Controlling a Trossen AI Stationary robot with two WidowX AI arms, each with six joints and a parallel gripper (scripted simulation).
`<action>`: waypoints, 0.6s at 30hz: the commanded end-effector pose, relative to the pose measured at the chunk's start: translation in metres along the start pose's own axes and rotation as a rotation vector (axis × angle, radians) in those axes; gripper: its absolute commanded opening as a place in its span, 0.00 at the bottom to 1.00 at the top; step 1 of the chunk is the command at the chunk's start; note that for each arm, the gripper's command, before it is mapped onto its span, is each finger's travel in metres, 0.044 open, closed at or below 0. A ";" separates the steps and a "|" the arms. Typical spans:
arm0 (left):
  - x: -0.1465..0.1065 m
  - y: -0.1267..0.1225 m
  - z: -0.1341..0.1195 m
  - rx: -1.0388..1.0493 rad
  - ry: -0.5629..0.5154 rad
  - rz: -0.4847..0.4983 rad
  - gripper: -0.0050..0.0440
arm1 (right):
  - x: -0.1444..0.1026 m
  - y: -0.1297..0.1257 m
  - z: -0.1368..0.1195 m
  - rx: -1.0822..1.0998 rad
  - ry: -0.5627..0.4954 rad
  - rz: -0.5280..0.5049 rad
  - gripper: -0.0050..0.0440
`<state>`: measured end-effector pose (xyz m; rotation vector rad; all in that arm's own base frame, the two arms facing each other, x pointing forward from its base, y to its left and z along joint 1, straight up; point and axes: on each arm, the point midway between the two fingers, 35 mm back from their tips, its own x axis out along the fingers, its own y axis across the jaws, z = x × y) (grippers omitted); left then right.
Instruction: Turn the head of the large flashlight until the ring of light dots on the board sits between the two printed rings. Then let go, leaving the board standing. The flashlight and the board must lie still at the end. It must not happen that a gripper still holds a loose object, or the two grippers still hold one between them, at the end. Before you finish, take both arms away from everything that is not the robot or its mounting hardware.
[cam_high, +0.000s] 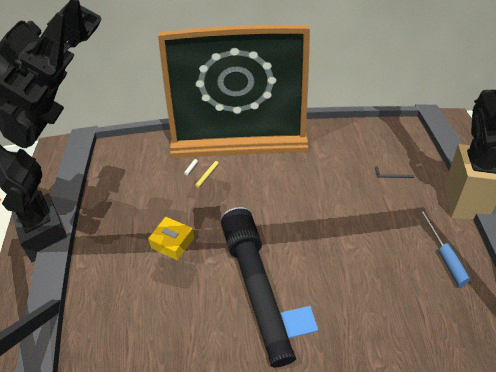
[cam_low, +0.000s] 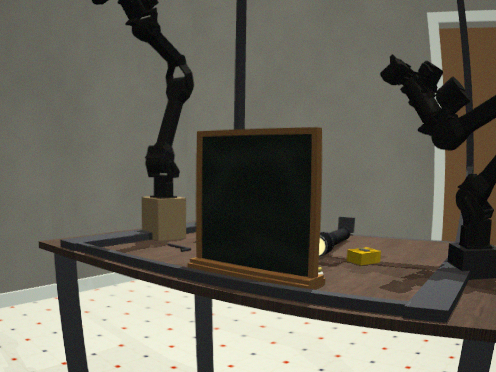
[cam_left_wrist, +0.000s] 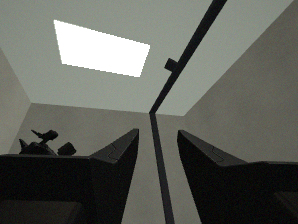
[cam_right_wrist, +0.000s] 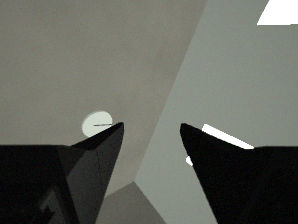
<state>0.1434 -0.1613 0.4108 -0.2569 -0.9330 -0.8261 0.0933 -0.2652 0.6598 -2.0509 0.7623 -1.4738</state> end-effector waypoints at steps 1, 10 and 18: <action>0.002 0.000 0.004 0.002 -0.012 0.000 0.42 | -0.001 -0.006 -0.003 0.000 0.005 -0.013 0.67; 0.002 0.000 0.004 0.002 -0.012 0.000 0.42 | -0.001 -0.006 -0.003 0.000 0.005 -0.013 0.67; 0.001 0.003 -0.001 0.007 0.008 0.010 0.42 | -0.001 0.005 0.008 0.033 -0.020 0.011 0.67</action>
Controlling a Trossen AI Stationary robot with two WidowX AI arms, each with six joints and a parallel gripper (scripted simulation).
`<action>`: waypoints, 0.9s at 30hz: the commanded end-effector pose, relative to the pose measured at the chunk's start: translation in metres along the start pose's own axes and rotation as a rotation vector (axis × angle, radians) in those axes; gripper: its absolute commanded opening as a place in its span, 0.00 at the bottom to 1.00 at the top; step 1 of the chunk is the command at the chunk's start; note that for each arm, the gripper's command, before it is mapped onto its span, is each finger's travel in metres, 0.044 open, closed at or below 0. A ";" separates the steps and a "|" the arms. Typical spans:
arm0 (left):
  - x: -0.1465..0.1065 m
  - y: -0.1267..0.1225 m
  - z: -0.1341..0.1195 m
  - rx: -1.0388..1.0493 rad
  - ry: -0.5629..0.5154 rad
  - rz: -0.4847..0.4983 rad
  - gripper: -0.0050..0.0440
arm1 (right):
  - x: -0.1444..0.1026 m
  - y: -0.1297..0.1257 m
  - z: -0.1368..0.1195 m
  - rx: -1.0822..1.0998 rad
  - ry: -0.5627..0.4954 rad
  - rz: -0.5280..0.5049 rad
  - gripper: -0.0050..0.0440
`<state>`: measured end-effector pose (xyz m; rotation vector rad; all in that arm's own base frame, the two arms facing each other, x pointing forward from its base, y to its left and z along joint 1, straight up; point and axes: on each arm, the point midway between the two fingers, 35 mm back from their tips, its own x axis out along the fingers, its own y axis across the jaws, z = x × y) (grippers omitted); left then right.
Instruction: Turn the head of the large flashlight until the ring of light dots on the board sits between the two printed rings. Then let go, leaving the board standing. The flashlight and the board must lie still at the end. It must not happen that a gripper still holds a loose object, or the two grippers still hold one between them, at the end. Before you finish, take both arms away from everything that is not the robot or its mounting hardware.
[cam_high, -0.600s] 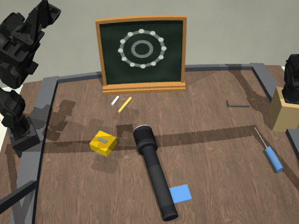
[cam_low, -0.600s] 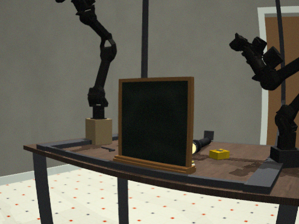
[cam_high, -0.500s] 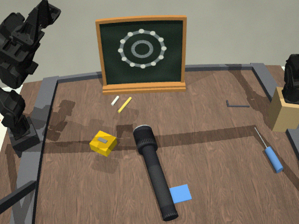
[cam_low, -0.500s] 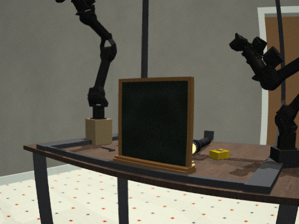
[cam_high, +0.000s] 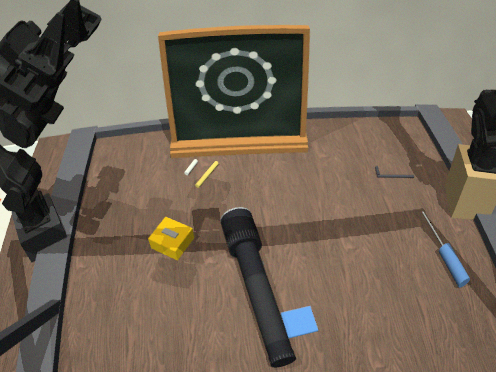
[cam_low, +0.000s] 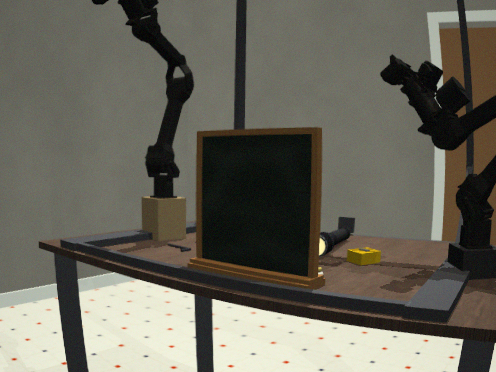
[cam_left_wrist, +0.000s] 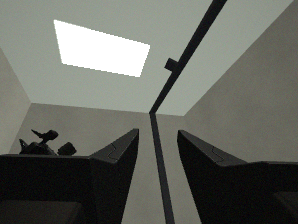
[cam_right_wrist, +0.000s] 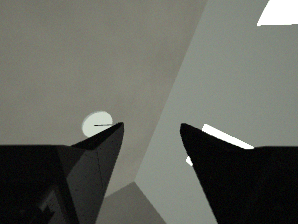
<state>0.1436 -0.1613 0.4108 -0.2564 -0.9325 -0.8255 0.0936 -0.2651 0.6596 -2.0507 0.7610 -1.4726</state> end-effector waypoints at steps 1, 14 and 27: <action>0.002 0.005 -0.003 0.011 0.018 0.016 0.42 | -0.002 0.006 0.012 0.062 -0.031 0.015 0.67; 0.008 0.047 -0.030 0.088 0.193 0.144 0.42 | -0.035 0.015 0.091 0.599 -0.227 0.101 0.67; 0.004 0.082 -0.047 0.138 0.324 0.253 0.42 | -0.073 0.020 0.156 0.982 -0.383 0.238 0.67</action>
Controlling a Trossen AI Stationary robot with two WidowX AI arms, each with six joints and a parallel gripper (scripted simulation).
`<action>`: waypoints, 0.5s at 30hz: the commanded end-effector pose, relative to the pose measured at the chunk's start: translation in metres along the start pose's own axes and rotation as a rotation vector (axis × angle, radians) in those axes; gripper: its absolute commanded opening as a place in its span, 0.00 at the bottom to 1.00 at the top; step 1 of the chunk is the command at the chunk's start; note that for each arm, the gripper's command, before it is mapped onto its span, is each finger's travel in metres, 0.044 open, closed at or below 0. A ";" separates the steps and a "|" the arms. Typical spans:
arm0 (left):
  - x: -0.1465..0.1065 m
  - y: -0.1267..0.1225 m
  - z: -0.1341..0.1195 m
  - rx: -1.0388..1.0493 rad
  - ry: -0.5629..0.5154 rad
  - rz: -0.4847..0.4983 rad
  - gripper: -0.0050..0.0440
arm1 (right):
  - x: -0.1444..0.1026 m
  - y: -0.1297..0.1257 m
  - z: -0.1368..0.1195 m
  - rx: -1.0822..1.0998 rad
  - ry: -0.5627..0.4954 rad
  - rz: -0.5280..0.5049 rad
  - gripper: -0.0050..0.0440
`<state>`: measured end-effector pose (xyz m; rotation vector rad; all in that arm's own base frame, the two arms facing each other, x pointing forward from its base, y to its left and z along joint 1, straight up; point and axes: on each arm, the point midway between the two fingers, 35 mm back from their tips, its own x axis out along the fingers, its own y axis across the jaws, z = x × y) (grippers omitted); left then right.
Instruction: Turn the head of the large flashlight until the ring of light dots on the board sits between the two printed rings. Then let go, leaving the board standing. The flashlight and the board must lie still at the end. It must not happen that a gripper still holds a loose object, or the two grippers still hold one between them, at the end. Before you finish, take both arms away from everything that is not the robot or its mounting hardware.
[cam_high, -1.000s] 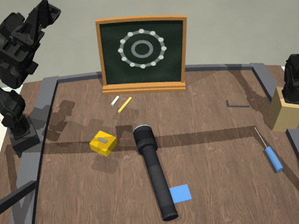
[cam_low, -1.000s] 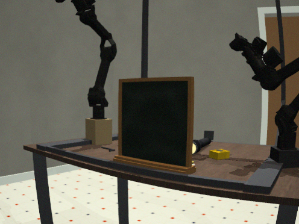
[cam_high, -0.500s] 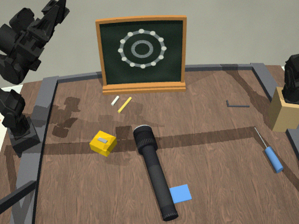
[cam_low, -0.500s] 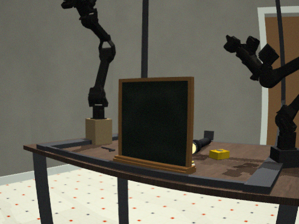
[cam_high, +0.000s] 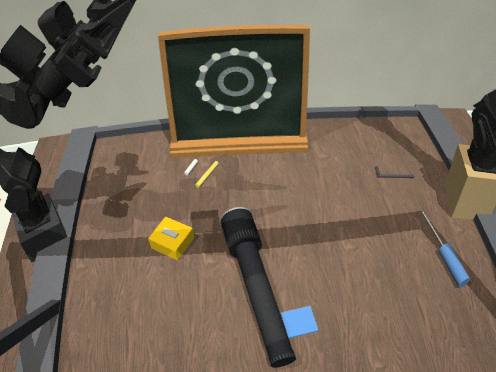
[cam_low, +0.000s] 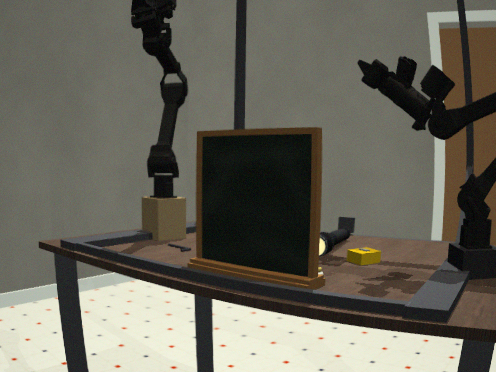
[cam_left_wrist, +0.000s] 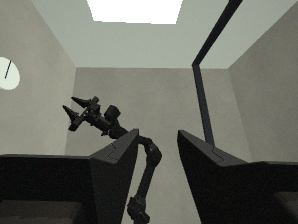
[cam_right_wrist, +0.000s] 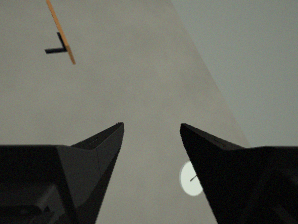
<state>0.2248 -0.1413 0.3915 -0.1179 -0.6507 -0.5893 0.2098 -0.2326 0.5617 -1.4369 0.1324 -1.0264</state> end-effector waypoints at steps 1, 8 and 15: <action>0.006 0.015 0.001 0.019 0.031 0.051 0.42 | -0.010 0.016 0.020 0.158 -0.052 0.044 0.67; 0.007 0.029 -0.008 0.036 0.089 0.096 0.42 | -0.020 0.040 0.040 0.324 -0.101 0.113 0.67; 0.006 0.053 -0.019 0.062 0.171 0.175 0.42 | -0.038 0.075 0.069 0.545 -0.157 0.229 0.67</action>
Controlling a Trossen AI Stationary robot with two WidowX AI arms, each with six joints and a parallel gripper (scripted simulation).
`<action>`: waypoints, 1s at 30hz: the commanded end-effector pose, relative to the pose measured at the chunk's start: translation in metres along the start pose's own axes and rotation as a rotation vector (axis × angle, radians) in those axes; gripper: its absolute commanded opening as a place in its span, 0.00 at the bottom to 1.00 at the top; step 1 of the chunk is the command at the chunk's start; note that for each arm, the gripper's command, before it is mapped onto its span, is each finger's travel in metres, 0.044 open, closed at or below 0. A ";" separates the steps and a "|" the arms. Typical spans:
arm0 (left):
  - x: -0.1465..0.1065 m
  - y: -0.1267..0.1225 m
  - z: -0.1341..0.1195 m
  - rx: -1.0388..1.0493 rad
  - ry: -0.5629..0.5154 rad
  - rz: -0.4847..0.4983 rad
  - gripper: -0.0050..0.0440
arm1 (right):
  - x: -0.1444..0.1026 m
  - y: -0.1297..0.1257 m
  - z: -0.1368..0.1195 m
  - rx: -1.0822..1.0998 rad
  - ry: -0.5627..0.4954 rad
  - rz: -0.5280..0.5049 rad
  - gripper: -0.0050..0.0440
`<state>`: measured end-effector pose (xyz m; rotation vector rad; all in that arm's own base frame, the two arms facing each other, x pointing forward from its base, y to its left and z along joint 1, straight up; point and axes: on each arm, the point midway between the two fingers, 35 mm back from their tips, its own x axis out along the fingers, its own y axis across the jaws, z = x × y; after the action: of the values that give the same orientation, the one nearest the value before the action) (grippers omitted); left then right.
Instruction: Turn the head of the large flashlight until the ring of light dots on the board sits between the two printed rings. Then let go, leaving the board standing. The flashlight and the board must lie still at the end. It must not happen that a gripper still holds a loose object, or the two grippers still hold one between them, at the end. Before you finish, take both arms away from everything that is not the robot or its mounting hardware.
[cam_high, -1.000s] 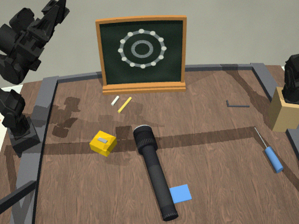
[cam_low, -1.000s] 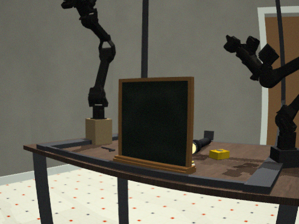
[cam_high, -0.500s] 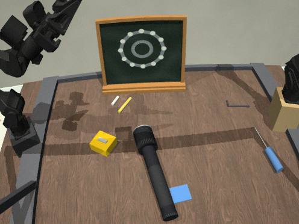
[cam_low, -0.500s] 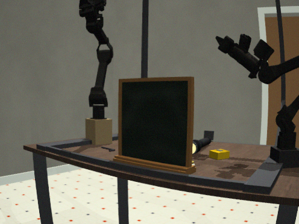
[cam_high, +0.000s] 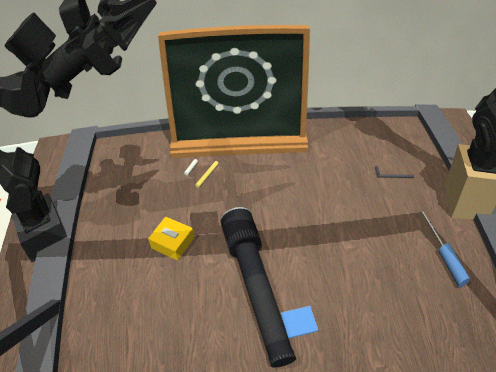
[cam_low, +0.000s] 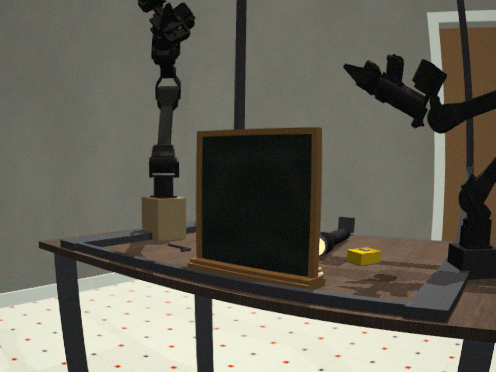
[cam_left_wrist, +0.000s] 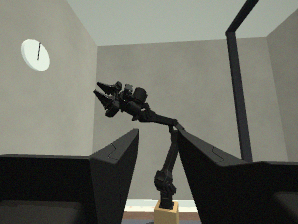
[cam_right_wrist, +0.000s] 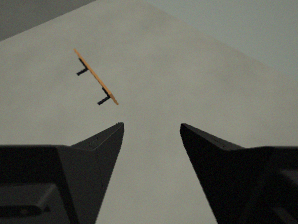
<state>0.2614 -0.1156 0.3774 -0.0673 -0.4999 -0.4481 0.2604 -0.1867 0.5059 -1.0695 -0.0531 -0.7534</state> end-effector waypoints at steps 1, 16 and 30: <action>0.004 0.015 0.003 0.014 0.026 0.053 0.42 | -0.009 0.024 0.011 0.143 -0.032 0.061 0.67; 0.002 0.056 -0.016 0.049 0.173 0.193 0.42 | -0.039 0.103 0.037 0.527 -0.076 0.288 0.67; -0.009 0.093 -0.031 0.071 0.305 0.325 0.42 | -0.082 0.168 0.061 0.847 -0.060 0.516 0.67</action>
<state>0.3077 -0.0448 0.3426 -0.0089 -0.2047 -0.1604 0.3153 -0.0671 0.3866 -0.3496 -0.1313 -0.2334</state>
